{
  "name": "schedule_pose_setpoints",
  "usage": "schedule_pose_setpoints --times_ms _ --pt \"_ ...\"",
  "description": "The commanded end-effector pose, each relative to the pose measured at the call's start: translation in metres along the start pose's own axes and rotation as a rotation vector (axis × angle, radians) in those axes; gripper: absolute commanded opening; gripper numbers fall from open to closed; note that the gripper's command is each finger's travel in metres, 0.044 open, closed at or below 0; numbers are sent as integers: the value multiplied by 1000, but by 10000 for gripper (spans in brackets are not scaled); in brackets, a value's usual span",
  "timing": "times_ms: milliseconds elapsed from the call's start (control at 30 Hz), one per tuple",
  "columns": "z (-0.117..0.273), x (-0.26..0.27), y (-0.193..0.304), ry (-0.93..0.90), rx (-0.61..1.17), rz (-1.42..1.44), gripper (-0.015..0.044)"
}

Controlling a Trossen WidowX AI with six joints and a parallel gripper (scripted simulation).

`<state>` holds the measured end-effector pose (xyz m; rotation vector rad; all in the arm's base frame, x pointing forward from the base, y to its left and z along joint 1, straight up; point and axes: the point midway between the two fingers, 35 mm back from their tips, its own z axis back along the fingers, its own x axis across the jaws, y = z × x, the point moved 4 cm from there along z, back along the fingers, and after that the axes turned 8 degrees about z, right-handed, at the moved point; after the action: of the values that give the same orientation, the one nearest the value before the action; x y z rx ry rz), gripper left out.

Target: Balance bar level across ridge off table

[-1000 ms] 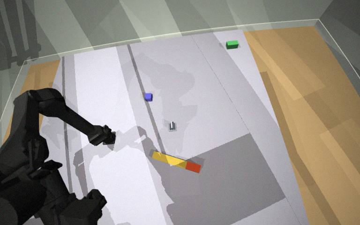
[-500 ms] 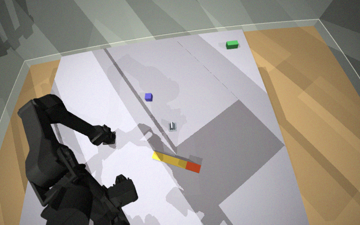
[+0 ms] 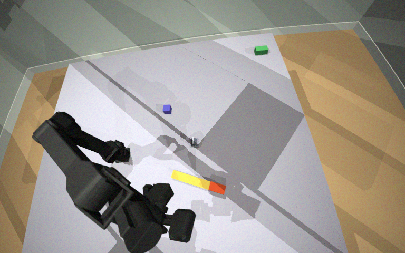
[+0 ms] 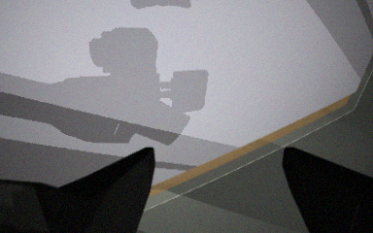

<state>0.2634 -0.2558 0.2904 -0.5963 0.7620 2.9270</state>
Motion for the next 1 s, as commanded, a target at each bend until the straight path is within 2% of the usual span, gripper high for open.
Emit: schedule_pose_setpoints --times_ms 0,467,967 --pt "-10 -7 -18 -15 -73 162 315" --pt "-37 -20 -83 -38 -325 713 315" --pt "-52 -23 -152 21 -612 1280 315"
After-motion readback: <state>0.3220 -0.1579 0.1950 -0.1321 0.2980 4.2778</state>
